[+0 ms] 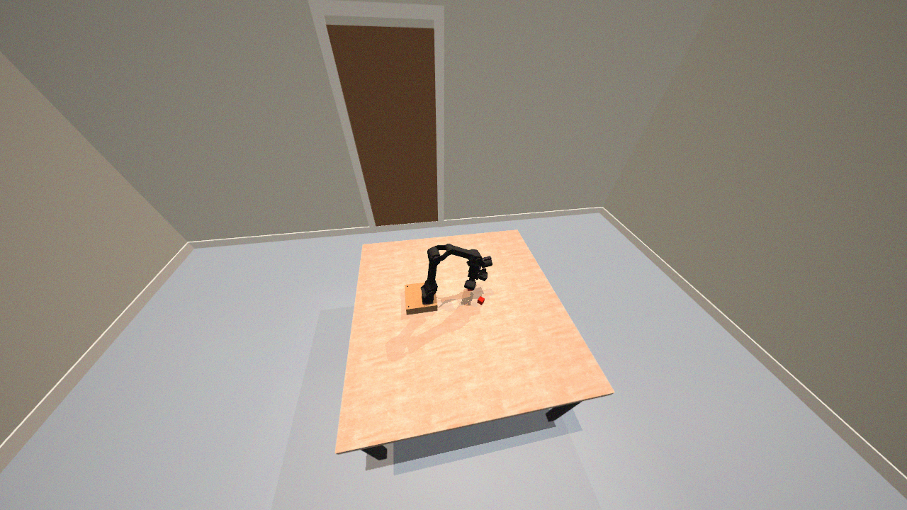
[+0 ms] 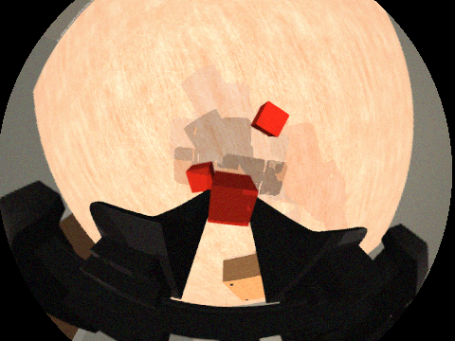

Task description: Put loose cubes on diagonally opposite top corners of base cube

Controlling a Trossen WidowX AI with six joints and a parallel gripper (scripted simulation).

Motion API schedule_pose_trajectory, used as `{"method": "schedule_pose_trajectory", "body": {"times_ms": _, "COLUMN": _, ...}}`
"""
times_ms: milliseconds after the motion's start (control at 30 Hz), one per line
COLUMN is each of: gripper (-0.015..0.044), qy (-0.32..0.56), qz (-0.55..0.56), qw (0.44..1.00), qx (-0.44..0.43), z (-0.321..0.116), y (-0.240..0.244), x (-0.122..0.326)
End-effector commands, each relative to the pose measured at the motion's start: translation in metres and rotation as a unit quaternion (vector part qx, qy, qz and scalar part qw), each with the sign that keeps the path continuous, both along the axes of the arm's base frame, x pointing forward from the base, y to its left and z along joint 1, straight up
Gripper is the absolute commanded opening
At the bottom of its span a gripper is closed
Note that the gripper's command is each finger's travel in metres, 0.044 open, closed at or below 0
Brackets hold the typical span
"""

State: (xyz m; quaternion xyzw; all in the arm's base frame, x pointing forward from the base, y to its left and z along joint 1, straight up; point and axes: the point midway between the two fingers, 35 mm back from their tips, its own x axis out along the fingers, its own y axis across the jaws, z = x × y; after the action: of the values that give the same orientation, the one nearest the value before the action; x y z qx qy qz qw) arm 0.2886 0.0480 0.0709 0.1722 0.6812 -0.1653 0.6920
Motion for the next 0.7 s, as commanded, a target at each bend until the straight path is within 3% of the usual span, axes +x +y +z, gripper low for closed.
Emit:
{"method": "schedule_pose_trajectory", "body": {"times_ms": 0, "gripper": 0.0105, "qy": -0.001, "qz": -0.054, "qw": 0.999, "qx": 0.002, "z": -0.003, "y": 0.014, "x": 0.000}}
{"method": "schedule_pose_trajectory", "body": {"times_ms": 433, "gripper": 0.0105, "qy": -0.001, "qz": -0.202, "qw": 0.979, "qx": 0.006, "z": -0.011, "y": 0.053, "x": -0.006}}
{"method": "schedule_pose_trajectory", "body": {"times_ms": 667, "gripper": 0.0105, "qy": -0.001, "qz": -0.210, "qw": 0.978, "qx": 0.007, "z": -0.011, "y": 0.055, "x": -0.007}}
